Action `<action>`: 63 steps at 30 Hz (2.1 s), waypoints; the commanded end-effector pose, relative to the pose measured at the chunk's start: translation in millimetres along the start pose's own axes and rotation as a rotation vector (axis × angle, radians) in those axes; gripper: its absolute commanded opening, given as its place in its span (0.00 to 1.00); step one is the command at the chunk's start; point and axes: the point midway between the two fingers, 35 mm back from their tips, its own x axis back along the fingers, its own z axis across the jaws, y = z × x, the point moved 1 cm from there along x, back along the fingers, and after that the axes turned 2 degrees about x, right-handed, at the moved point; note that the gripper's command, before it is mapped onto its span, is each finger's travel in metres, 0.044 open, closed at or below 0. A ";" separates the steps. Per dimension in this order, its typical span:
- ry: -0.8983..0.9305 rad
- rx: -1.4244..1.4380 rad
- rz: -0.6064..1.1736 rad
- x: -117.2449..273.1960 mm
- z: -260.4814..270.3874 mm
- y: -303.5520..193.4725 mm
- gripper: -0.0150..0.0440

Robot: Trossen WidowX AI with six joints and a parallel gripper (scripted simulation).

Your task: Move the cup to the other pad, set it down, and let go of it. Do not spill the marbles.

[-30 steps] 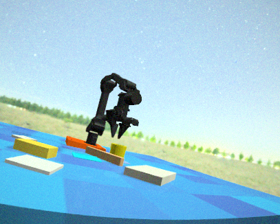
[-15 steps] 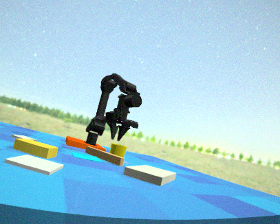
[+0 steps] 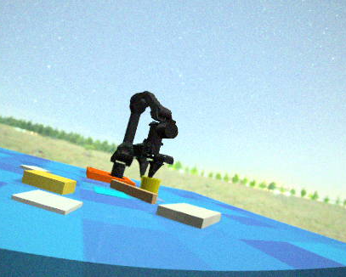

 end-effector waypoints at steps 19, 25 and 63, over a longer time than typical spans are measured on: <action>-0.005 -0.003 0.007 -28.4 -2.8 -2.1 0.54; -0.004 0.000 0.002 -26.6 -2.4 -1.2 0.47; -0.005 -0.003 0.006 27.1 -0.9 0.6 0.25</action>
